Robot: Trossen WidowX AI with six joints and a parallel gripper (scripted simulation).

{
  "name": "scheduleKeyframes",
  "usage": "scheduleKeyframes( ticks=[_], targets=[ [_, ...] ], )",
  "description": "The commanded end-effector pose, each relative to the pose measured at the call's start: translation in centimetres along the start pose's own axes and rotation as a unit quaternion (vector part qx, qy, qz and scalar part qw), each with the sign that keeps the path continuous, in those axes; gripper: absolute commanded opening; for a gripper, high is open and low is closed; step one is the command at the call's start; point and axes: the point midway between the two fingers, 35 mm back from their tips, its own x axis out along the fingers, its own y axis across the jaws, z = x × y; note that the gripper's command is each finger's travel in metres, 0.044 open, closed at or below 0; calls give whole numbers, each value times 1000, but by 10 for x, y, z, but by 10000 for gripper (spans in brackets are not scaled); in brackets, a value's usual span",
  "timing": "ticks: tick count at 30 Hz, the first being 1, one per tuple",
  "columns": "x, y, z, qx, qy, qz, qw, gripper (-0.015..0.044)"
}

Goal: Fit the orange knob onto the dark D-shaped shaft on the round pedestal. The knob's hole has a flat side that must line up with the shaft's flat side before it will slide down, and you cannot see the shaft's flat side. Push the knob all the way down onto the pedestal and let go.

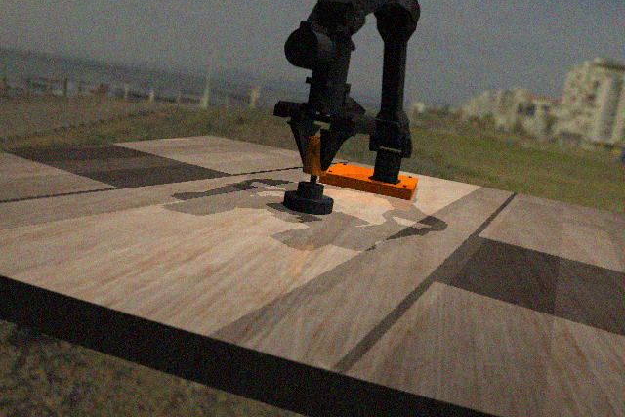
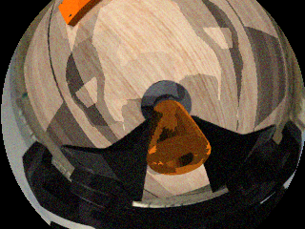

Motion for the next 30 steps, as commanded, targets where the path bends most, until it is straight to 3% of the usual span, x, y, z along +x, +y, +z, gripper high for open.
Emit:
scheduleKeyframes(
  ticks=[1, 8, 15, 22, 30],
  targets=[
    [-4, -1, -1, 3, 2, -2, 1000, 0],
    [-5, -1, -2, 155, 2, -3, 988, 0],
    [-3, -2, -6, 389, 1, -3, 921, 0],
    [-4, -2, -8, 601, 1, -3, 799, 0],
    [-4, -1, -7, 798, 0, -4, 603, 0]
  ],
)
